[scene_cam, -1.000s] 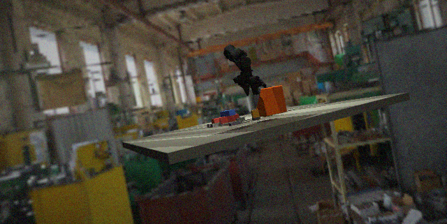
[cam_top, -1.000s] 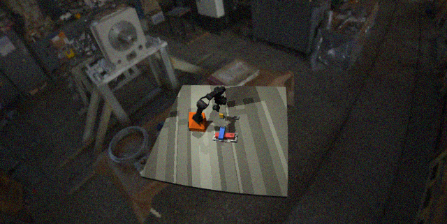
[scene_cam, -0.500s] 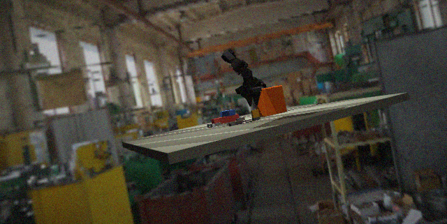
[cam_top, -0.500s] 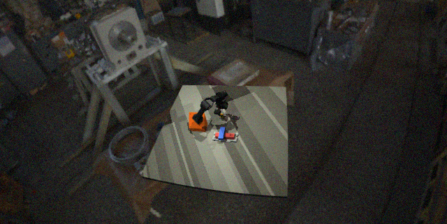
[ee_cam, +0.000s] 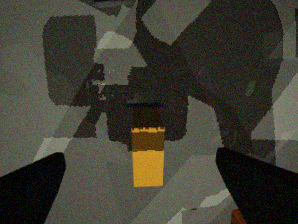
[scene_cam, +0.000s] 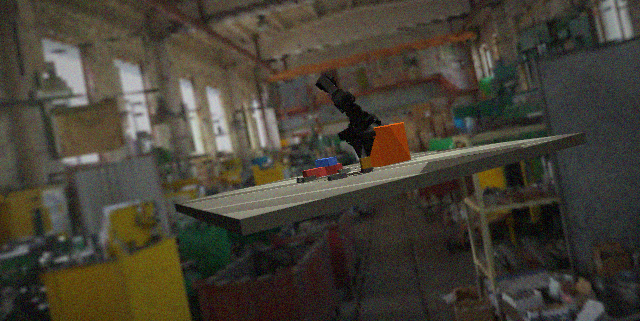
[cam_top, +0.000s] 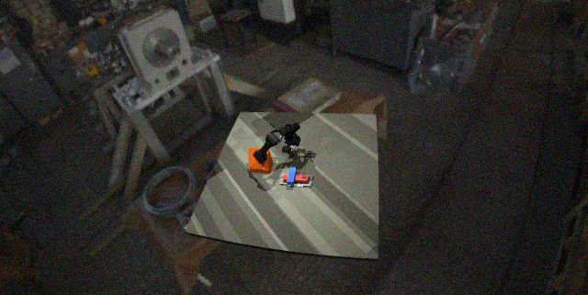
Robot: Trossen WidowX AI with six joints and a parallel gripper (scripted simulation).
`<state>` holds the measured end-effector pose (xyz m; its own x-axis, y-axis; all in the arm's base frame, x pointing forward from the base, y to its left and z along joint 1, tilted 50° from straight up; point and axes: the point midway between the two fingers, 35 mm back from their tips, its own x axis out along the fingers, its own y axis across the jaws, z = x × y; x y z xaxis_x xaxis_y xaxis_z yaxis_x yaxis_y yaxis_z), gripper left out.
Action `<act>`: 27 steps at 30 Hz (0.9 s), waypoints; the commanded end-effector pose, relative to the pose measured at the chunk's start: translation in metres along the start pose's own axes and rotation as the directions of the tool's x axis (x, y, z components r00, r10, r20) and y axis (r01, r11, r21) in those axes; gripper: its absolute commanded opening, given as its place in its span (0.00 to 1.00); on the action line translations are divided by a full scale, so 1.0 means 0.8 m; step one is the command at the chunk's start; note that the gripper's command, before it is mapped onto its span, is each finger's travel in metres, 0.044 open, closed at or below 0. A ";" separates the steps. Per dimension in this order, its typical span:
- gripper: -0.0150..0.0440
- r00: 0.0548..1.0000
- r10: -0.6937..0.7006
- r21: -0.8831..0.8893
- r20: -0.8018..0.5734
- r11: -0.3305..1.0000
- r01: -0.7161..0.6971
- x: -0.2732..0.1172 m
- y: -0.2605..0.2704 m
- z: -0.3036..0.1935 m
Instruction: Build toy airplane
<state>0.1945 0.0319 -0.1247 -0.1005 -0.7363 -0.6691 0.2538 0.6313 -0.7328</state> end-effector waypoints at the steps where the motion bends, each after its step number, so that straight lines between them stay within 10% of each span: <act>1: 1.00 1.000 -0.010 -0.009 0.001 1.000 0.010 0.010 -0.003 -0.001; 22: 1.00 1.000 -0.014 -0.009 0.002 1.000 0.014 0.049 -0.006 -0.003; 27: 0.78 1.000 -0.014 -0.009 0.002 1.000 0.014 0.049 -0.006 -0.003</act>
<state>0.1884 0.0026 -0.1479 -0.1035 -0.7417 -0.6627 0.2512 0.6251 -0.7390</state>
